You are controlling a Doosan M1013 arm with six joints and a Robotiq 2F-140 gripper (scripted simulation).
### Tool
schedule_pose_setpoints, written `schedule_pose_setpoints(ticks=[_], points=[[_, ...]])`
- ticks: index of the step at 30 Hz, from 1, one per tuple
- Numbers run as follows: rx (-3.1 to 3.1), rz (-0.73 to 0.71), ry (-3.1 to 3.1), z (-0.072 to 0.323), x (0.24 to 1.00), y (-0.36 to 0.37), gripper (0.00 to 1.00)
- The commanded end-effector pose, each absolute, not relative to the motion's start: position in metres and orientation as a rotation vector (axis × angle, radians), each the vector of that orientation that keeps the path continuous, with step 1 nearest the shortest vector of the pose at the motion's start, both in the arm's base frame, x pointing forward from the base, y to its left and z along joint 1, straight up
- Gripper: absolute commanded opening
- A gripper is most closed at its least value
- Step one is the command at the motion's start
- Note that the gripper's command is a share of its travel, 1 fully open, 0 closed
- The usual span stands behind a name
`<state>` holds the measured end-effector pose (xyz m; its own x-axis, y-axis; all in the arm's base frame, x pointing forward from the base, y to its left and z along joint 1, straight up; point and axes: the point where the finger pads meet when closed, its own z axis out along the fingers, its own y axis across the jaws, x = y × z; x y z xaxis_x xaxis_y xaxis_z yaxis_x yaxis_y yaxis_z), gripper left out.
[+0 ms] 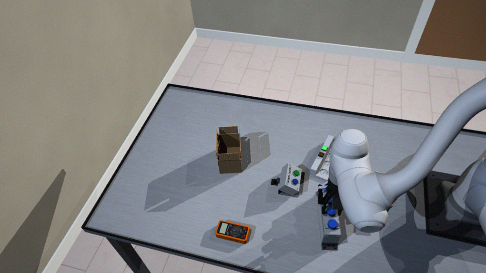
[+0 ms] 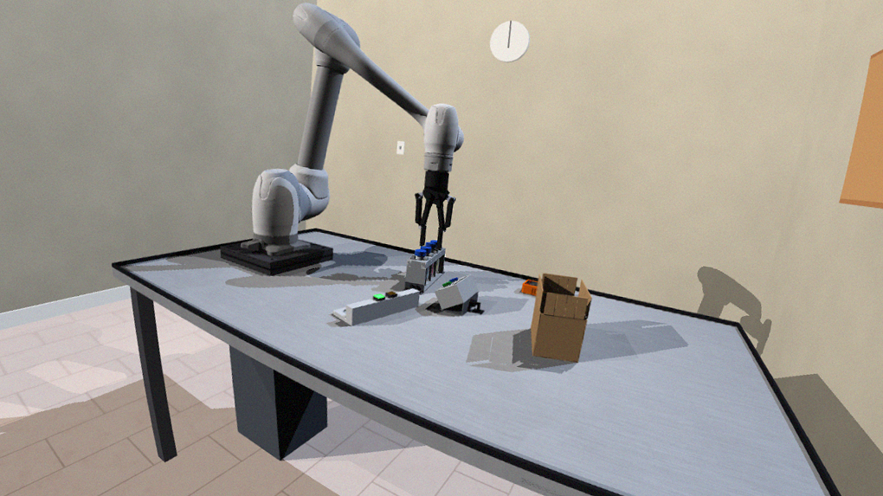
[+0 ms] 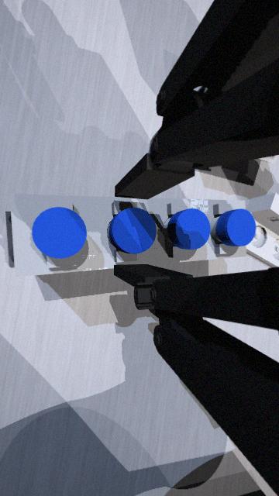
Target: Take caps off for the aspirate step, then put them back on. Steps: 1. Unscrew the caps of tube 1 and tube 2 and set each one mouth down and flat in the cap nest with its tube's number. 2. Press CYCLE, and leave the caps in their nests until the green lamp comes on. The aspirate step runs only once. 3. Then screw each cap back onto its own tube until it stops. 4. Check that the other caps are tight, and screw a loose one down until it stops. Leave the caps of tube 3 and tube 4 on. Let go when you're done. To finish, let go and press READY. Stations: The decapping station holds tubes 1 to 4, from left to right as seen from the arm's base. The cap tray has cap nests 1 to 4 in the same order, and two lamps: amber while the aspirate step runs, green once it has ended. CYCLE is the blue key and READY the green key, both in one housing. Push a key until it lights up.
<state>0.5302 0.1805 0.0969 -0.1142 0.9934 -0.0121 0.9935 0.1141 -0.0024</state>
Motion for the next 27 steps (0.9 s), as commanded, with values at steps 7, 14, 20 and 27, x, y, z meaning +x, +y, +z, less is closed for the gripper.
schedule_pose_setpoints(ticks=[7,14,20,27], points=[[1.653,-0.003,2.675,0.0975,0.5307,0.1806,0.41],[1.327,-0.003,2.851,0.0975,0.5306,0.1806,0.41],[1.327,-0.003,2.851,0.0975,0.5306,0.1806,0.30],[1.327,-0.003,2.851,0.0975,0.5306,0.1805,0.30]])
